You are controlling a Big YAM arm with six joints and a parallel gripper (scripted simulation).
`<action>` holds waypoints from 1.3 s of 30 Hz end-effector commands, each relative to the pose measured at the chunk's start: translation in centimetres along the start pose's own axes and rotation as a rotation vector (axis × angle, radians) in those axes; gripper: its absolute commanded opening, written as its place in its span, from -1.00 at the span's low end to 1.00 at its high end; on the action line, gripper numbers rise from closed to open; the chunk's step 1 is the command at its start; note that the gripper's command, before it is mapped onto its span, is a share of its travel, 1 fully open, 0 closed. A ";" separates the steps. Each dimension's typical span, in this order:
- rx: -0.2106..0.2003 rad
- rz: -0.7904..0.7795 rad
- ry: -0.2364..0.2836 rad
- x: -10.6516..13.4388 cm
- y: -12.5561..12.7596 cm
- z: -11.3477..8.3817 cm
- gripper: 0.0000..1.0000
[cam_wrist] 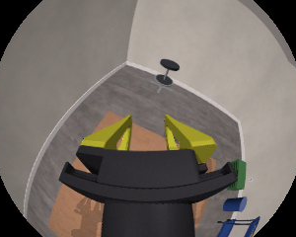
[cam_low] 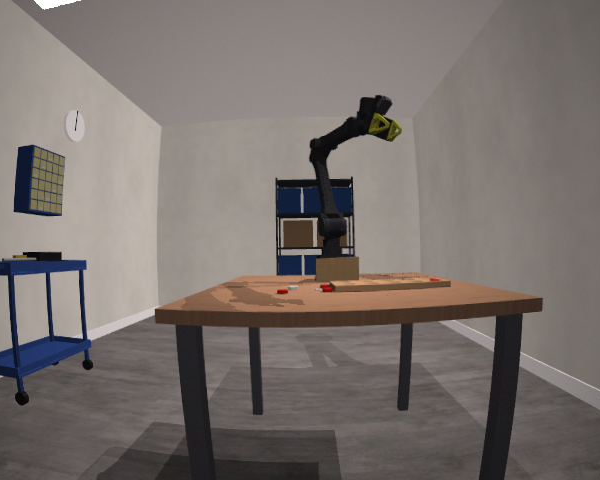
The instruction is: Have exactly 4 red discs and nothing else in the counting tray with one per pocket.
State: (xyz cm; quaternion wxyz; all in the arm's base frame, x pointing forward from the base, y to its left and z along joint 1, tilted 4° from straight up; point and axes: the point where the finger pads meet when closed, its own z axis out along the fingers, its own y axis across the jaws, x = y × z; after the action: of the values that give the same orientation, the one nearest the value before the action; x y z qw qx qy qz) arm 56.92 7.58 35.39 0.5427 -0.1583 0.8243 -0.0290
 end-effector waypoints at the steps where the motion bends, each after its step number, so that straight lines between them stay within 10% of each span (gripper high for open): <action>1: 0.013 0.019 -0.038 -2.2 -0.6 0.2 -0.11; 5: 0.015 0.020 -0.038 -2.2 -0.7 0.2 -0.11; 6: 0.079 0.094 -0.149 -4.0 -3.7 -3.5 -0.11; 10: 0.090 0.093 -0.198 -6.9 -4.4 -4.4 -0.11; 22: 0.068 0.091 -0.140 -4.6 -3.3 -2.5 -0.11; 23: 0.127 0.161 -0.253 -6.1 -6.1 -6.5 -0.11; 27: 0.137 0.159 -0.303 -9.0 -6.8 -7.6 -0.11; 39: 0.115 0.159 -0.246 -6.9 -5.7 -5.5 -0.11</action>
State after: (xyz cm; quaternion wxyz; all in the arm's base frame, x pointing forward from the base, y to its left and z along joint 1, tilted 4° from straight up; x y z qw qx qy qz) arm 54.99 3.55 42.72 0.6316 -0.0722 0.7718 -0.0164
